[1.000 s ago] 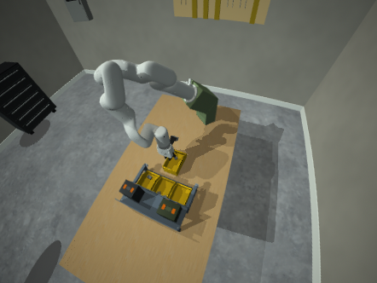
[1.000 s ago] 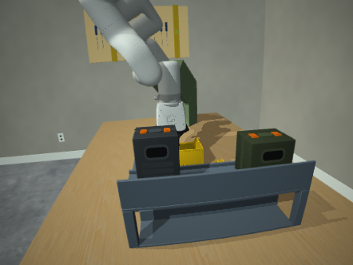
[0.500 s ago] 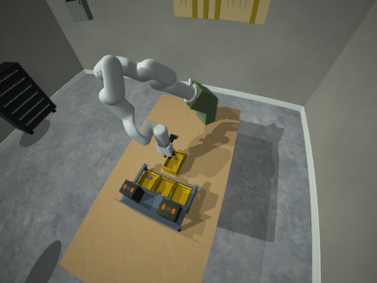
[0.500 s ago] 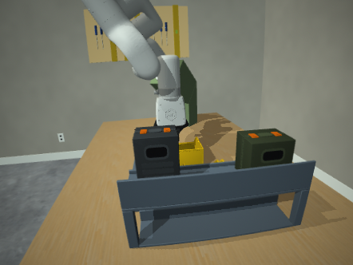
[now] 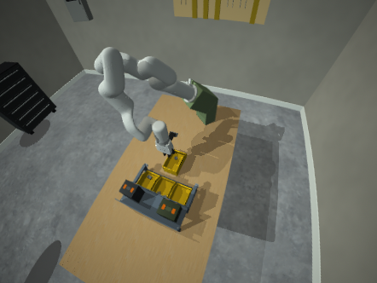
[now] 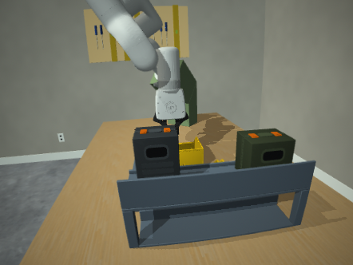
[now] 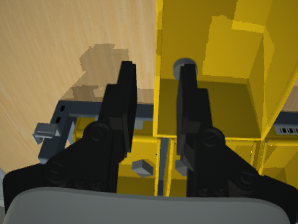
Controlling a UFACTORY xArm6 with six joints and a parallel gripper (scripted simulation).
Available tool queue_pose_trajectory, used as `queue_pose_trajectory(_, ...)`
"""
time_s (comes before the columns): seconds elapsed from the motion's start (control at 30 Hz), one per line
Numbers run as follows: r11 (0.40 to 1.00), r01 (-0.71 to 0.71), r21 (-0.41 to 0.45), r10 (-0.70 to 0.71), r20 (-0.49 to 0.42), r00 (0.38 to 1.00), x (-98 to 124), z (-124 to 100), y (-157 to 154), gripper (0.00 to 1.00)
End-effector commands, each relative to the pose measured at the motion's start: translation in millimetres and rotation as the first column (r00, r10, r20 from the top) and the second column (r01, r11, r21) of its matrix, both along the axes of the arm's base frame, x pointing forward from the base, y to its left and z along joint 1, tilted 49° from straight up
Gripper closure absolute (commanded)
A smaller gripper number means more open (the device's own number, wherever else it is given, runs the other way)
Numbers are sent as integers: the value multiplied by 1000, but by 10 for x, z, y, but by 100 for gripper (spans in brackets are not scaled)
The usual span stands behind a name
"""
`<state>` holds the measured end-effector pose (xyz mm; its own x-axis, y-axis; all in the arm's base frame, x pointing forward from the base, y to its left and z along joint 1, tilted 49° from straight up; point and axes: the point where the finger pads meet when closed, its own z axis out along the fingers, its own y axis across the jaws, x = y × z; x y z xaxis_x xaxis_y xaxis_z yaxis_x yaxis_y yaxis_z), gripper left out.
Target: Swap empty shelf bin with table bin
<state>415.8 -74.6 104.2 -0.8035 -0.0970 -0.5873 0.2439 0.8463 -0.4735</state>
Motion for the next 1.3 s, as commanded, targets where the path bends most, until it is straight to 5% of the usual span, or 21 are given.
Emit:
queue_pose_trajectory(0.0, 1000, 0, 0, 0, 0, 1000, -23, 38, 28, 74)
queue_pose_trajectory(1.27, 1000, 0, 0, 0, 0, 1000, -245, 306, 242, 74)
